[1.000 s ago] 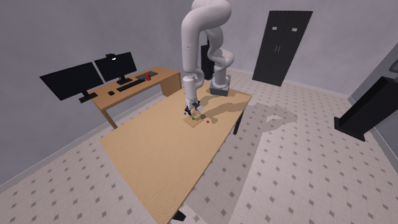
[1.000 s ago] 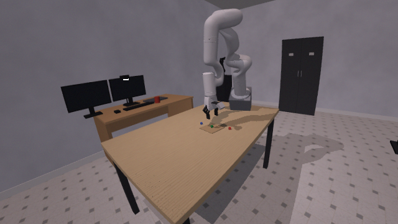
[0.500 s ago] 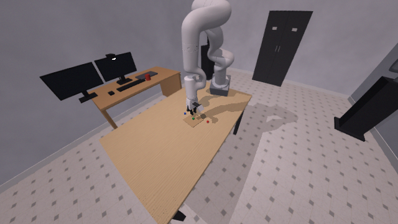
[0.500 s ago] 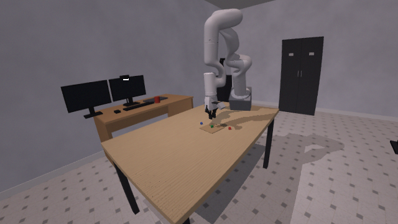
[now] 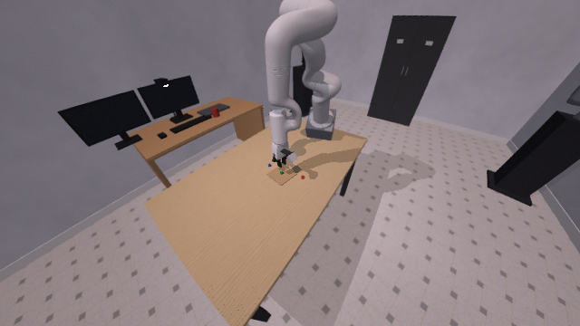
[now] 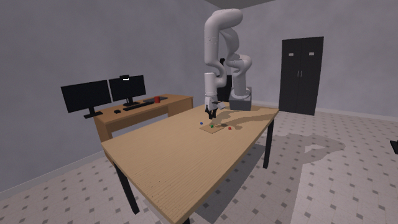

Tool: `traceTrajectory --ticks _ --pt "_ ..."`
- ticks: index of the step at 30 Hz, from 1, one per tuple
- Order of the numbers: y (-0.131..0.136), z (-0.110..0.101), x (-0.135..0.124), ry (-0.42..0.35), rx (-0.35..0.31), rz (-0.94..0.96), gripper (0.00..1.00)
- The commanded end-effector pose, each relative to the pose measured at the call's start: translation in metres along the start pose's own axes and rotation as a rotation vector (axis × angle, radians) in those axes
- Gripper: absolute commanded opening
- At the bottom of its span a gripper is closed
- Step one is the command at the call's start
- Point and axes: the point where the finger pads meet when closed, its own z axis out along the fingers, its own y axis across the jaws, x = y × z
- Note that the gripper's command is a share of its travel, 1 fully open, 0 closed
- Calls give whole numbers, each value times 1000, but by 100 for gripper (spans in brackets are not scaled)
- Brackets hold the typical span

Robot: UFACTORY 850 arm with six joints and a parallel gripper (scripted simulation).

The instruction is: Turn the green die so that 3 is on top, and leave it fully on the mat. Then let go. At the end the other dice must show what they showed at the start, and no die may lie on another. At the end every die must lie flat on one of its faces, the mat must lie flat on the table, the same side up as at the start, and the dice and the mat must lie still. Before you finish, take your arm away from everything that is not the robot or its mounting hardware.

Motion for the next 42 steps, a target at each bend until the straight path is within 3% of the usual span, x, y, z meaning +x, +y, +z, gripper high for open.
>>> traceTrajectory --ticks 1,21,42 --pt "1 0 0 0 -2 0 31" --pt "0 5 0 0 -2 0 31" --pt "0 32 0 0 -2 0 31"
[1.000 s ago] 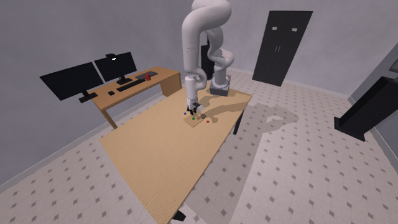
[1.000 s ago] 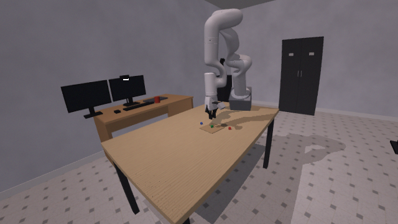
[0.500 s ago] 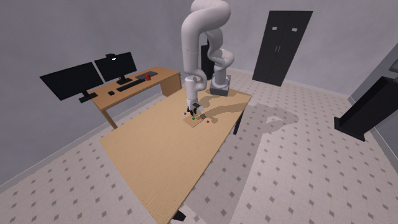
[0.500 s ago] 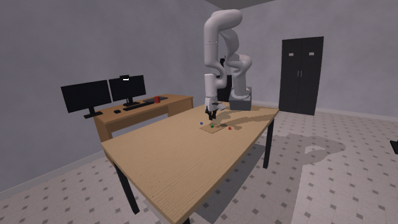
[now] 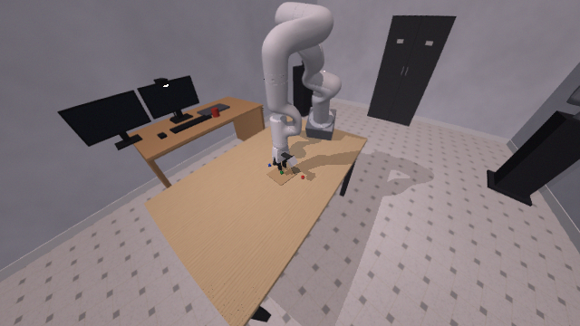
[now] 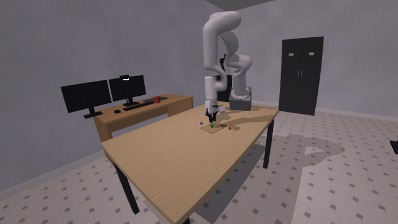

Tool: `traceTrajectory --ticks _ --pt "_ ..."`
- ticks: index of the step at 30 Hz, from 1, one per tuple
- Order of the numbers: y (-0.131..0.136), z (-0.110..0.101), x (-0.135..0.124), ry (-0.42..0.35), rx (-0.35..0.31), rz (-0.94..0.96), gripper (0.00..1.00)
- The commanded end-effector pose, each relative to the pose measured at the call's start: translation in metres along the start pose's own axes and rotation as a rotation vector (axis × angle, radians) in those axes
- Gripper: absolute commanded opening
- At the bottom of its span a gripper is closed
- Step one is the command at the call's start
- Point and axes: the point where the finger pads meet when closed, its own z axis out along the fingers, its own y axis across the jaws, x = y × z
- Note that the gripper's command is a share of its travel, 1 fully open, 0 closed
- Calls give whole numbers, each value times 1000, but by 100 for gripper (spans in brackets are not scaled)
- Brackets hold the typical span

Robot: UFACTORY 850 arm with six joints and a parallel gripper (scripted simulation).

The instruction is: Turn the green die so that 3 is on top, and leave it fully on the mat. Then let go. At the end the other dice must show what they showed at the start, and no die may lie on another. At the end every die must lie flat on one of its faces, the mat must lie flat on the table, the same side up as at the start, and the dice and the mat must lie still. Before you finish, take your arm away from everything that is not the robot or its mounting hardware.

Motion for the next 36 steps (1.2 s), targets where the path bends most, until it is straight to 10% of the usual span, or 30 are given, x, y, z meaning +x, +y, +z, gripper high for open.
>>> traceTrajectory --ticks 1,36 --pt "0 8 0 -1 -3 0 31" --pt "0 27 0 -1 -3 0 31"
